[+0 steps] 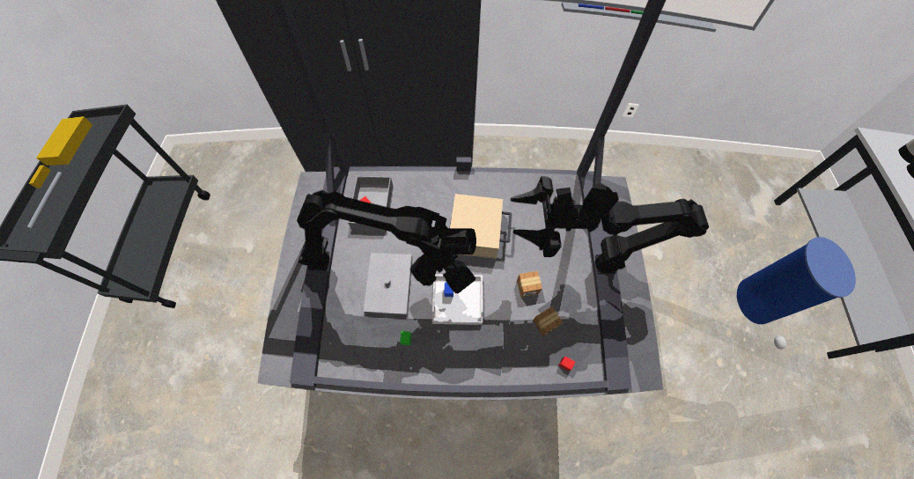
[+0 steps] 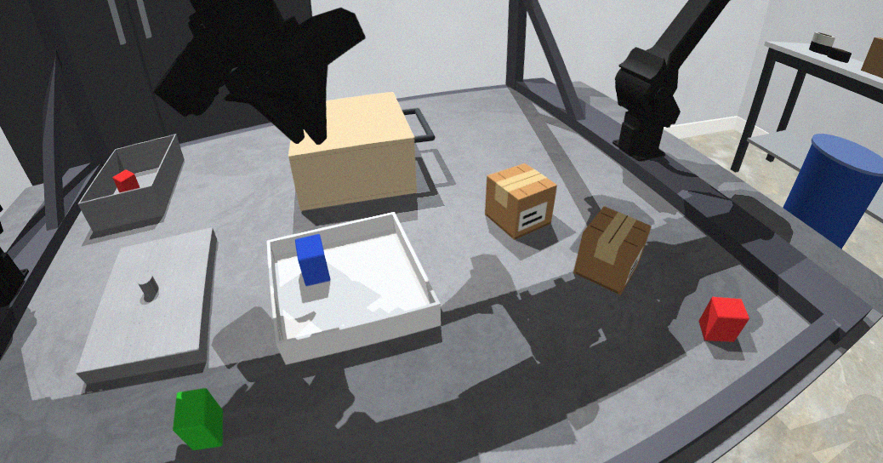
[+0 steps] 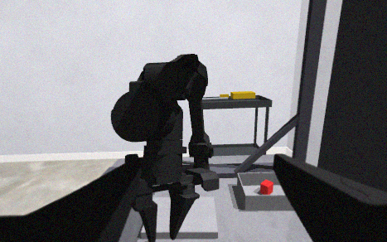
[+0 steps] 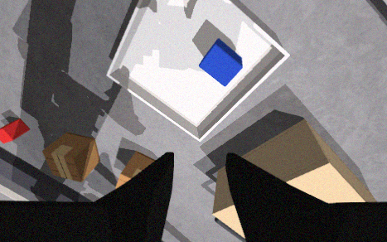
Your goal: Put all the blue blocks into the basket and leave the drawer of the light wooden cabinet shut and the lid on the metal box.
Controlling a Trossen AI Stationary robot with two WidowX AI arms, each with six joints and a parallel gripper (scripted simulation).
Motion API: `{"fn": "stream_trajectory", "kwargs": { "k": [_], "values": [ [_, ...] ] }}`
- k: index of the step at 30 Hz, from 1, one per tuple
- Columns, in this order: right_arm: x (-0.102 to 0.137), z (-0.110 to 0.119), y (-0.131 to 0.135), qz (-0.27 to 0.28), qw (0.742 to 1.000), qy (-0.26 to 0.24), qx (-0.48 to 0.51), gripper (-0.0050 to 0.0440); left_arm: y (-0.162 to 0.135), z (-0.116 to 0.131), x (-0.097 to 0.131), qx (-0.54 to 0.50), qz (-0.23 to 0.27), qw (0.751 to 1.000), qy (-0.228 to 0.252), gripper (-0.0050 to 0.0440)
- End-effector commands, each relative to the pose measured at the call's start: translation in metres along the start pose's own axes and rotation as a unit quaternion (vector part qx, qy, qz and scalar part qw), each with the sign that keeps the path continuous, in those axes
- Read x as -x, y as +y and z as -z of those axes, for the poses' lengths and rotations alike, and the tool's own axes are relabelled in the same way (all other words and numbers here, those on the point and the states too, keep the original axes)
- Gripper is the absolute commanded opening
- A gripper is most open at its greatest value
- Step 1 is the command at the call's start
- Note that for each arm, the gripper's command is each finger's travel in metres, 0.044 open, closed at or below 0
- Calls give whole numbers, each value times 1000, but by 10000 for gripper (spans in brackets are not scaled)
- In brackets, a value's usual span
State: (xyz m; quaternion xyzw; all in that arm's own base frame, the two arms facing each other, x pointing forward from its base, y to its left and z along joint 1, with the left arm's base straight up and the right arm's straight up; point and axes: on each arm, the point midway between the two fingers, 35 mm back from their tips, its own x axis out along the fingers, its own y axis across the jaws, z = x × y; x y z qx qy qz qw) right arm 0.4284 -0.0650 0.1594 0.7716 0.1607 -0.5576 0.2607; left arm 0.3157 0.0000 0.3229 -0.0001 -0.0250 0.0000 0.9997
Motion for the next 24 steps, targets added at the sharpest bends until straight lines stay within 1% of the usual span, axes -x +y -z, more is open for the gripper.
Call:
{"fn": "stream_trajectory", "kwargs": {
  "k": [1, 5, 6, 7, 10, 15, 17, 19, 20, 21, 24],
  "values": [
    [16, 0, 3, -14, 1000, 16, -1, 150, 0, -9, 3, 0, 0, 1000, -13, 400],
    [23, 2, 8, -24, 1000, 19, 0, 150, 0, -9, 3, 0, 0, 1000, -13, 400],
    [16, -5, 2, -13, 1000, 6, 14, 150, 0, -6, 3, -2, 0, 1000, -11, 400],
    [16, -7, 0, -12, 1000, 4, 27, 150, 0, -11, 3, -1, -1, 1000, -16, 400],
    [14, -14, -4, -6, 997, -2, 80, 150, 0, -10, 3, -1, 0, 1000, -14, 400],
    [15, -24, -10, 0, 983, -4, 182, 150, 0, -10, 3, -1, 0, 1000, -14, 400],
    [15, -24, -10, 0, 983, -4, 182, 150, 0, -10, 3, -1, 0, 1000, -14, 400],
    [14, -28, -13, 3, 976, -6, 216, 150, 0, -10, 3, -1, 0, 1000, -14, 400],
    [16, -25, -11, -2, 978, -3, 208, 150, 0, -10, 3, -1, 0, 1000, -14, 400],
    [15, -28, -13, 3, 976, -6, 217, 150, 0, -10, 3, -1, 0, 1000, -14, 400],
    [12, -37, -21, 14, 961, -13, 276, 150, 0, -10, 3, -1, 0, 1000, -14, 400]
  ]
}}
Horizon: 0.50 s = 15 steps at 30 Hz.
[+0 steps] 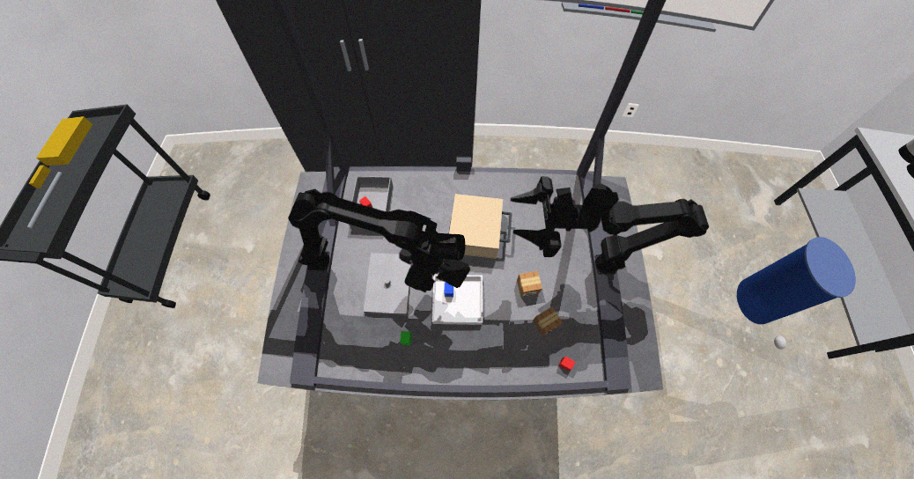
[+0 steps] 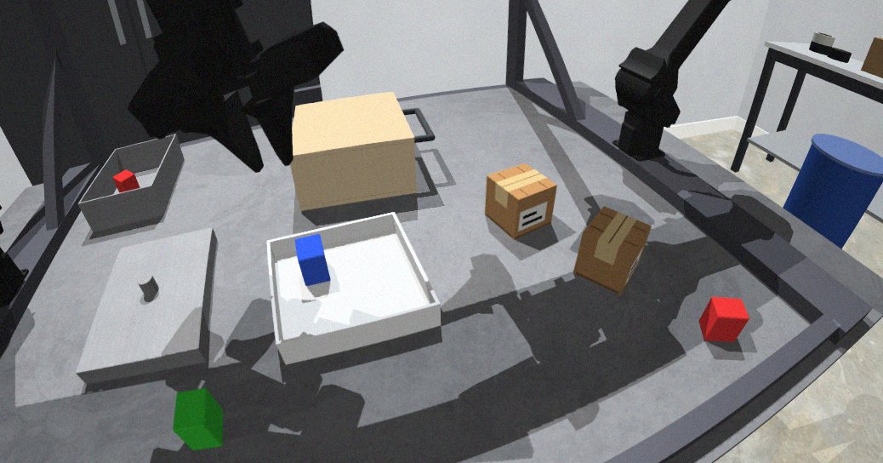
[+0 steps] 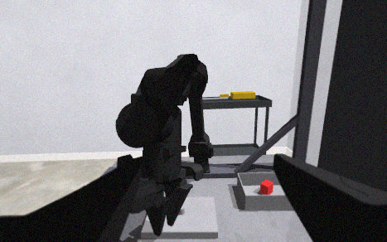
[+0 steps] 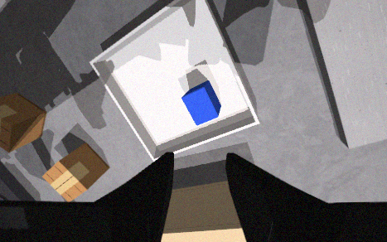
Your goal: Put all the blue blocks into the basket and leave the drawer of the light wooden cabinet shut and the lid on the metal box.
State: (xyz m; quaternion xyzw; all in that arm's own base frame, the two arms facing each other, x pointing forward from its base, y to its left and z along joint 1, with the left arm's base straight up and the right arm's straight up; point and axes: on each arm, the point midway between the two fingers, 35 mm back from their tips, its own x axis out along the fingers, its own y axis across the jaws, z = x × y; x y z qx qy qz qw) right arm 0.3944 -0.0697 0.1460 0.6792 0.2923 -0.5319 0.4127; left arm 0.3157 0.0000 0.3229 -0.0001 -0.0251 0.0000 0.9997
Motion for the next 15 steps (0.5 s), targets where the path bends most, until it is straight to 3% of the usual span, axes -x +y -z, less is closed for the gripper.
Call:
{"fn": "stream_trajectory", "kwargs": {
  "k": [1, 8, 15],
  "values": [
    [13, -5, -8, -12, 997, 4, 80, 150, 0, -10, 3, -1, 0, 1000, -14, 400],
    [12, -14, -24, 1, 979, 0, 203, 150, 0, -10, 3, -1, 0, 1000, -14, 400],
    [11, -18, -30, 7, 968, -1, 250, 150, 0, -10, 3, -1, 0, 1000, -14, 400]
  ]
}}
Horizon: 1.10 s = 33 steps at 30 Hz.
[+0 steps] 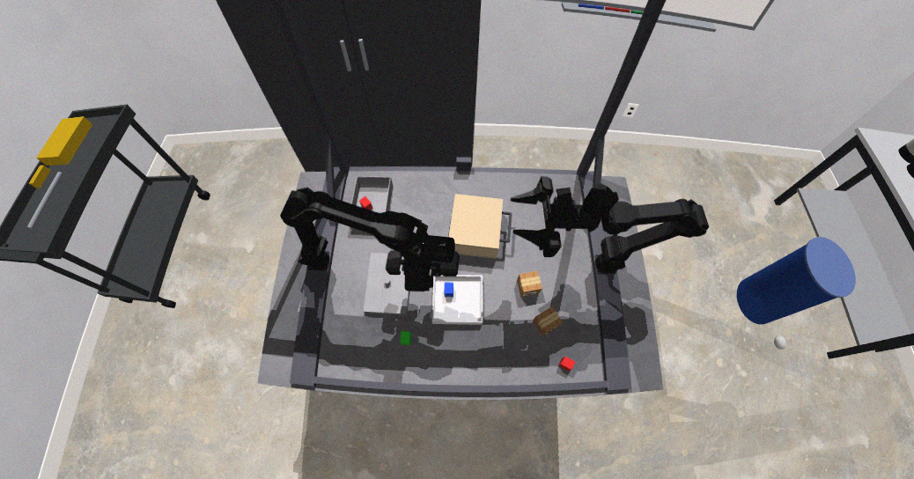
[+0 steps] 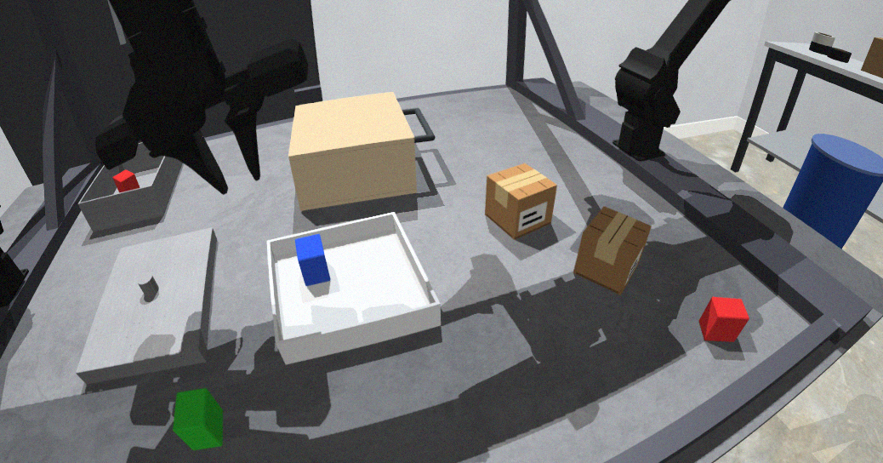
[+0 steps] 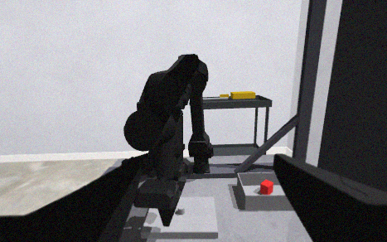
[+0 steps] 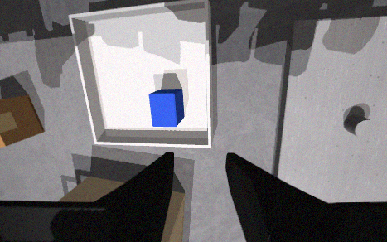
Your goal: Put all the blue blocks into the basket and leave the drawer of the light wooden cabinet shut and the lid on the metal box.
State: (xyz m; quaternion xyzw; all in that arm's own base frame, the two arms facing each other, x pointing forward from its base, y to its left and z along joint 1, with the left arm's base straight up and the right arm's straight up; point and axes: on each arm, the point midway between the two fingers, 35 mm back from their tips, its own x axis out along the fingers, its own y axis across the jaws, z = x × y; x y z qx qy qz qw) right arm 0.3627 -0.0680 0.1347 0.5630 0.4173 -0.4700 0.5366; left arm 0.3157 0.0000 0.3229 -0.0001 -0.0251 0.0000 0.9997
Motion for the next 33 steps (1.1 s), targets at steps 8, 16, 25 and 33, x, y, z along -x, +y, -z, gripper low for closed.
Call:
{"fn": "stream_trajectory", "kwargs": {
  "k": [8, 16, 25, 33],
  "values": [
    [8, -5, -28, 2, 982, -1, 190, 150, 0, -10, 3, -1, 0, 1000, -14, 400],
    [5, -6, -44, 16, 956, 2, 293, 150, 0, -10, 3, -1, 0, 1000, -14, 400],
    [0, -6, -72, 36, 897, 18, 441, 150, 0, -10, 3, -1, 0, 1000, -14, 400],
    [-4, -6, -88, 42, 845, 29, 532, 150, 0, -10, 3, -1, 0, 1000, -14, 400]
  ]
}}
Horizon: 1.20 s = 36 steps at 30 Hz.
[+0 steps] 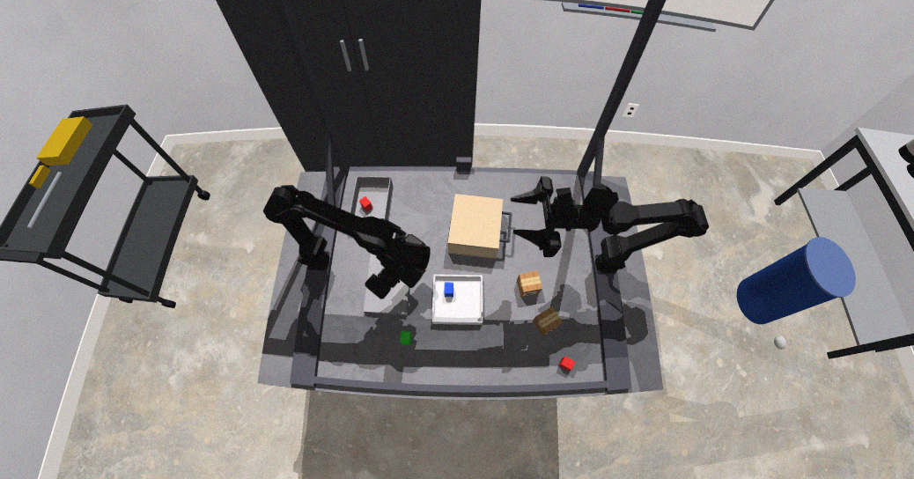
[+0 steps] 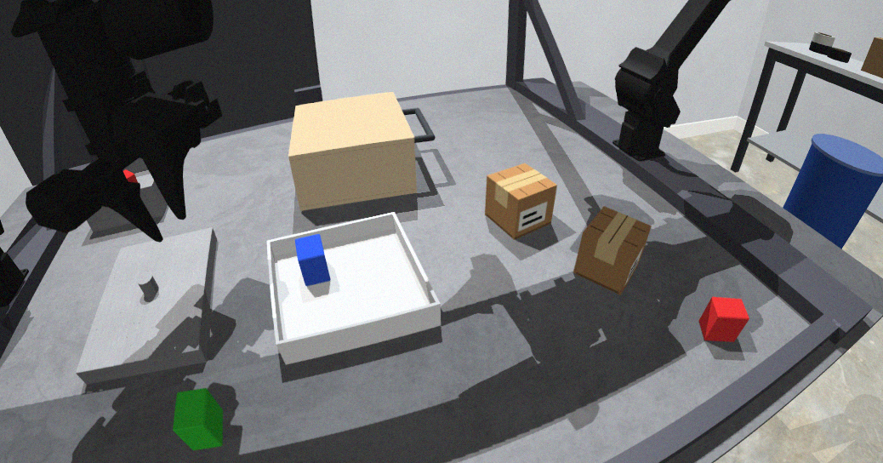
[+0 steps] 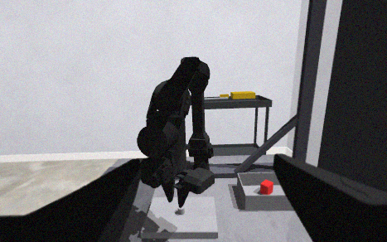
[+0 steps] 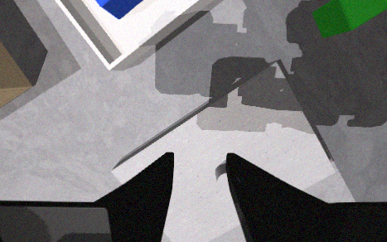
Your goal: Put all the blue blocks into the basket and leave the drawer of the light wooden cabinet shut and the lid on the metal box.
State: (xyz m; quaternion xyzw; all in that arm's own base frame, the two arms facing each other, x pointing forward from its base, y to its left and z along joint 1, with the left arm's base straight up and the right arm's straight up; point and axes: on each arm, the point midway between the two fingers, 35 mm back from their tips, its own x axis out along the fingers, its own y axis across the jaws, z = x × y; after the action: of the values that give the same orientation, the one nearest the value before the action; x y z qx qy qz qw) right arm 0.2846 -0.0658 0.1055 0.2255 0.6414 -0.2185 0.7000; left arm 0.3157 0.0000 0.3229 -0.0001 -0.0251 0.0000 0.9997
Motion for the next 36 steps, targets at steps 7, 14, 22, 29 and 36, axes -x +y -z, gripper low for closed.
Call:
{"fn": "stream_trajectory", "kwargs": {
  "k": [7, 14, 22, 29, 36],
  "values": [
    [0, 23, -17, 2, 984, 3, 178, 150, 0, -10, 3, -1, 0, 1000, -14, 400],
    [-5, 35, -23, 3, 964, 14, 265, 150, 0, -10, 3, -1, 0, 1000, -14, 400],
    [-6, 38, -25, 1, 948, 14, 318, 150, 0, -10, 3, -1, 0, 1000, -14, 400],
    [-11, 43, -26, 2, 953, 30, 303, 150, 0, -10, 3, -1, 0, 1000, -14, 400],
    [-10, 41, -26, 2, 952, 27, 304, 150, 0, -10, 3, -1, 0, 1000, -14, 400]
  ]
}}
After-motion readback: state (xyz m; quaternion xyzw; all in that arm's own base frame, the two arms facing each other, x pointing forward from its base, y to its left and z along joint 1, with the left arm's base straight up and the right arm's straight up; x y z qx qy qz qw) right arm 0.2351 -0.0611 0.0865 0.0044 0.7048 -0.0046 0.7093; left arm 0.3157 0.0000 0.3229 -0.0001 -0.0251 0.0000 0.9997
